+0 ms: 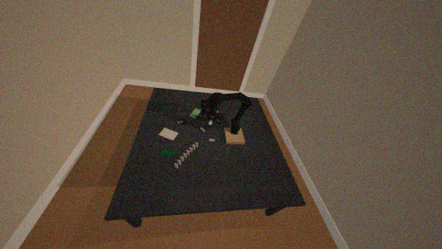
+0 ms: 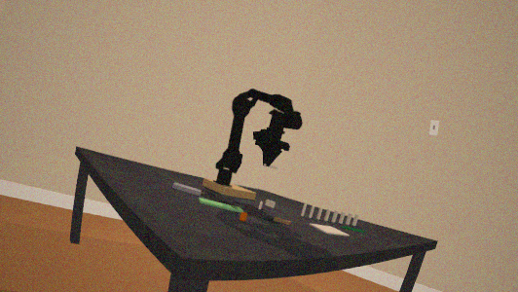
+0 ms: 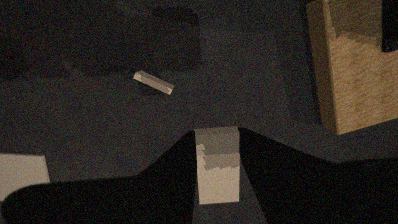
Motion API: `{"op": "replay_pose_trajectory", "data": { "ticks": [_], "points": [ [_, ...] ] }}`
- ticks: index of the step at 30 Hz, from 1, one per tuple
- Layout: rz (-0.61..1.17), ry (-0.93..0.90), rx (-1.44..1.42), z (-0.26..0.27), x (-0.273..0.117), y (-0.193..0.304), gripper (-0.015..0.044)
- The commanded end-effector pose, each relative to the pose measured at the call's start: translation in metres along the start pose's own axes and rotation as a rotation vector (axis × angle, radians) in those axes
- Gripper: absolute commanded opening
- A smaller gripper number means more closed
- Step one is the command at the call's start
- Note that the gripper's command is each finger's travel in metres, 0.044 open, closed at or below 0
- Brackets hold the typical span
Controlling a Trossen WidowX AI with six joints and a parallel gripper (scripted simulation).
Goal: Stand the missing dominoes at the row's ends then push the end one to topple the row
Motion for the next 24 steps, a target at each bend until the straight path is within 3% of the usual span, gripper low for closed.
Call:
{"op": "replay_pose_trajectory", "data": {
  "ticks": [1, 8, 14, 24],
  "points": [
    [-0.011, -0.015, -0.215, 0.004, -0.003, 0.027, 0.0107],
    [0.016, -0.016, -0.938, -0.004, -0.008, 0.122, 0.0107],
    [0.04, -0.023, -1.579, -0.044, -0.009, 0.206, 0.0107],
    [0.0, -0.037, -1.656, -0.051, -0.004, 0.217, 0.0107]
  ]
}}
Point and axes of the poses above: the point midway between the two fingers, 35 mm back from their tips, its own x axis out along the fingers, its own z axis across the jaws, y = z × x, the point moved 6 cm from there along -x, back along the fingers, and after that the axes turned 4 degrees about -x, right-handed, at the moved point
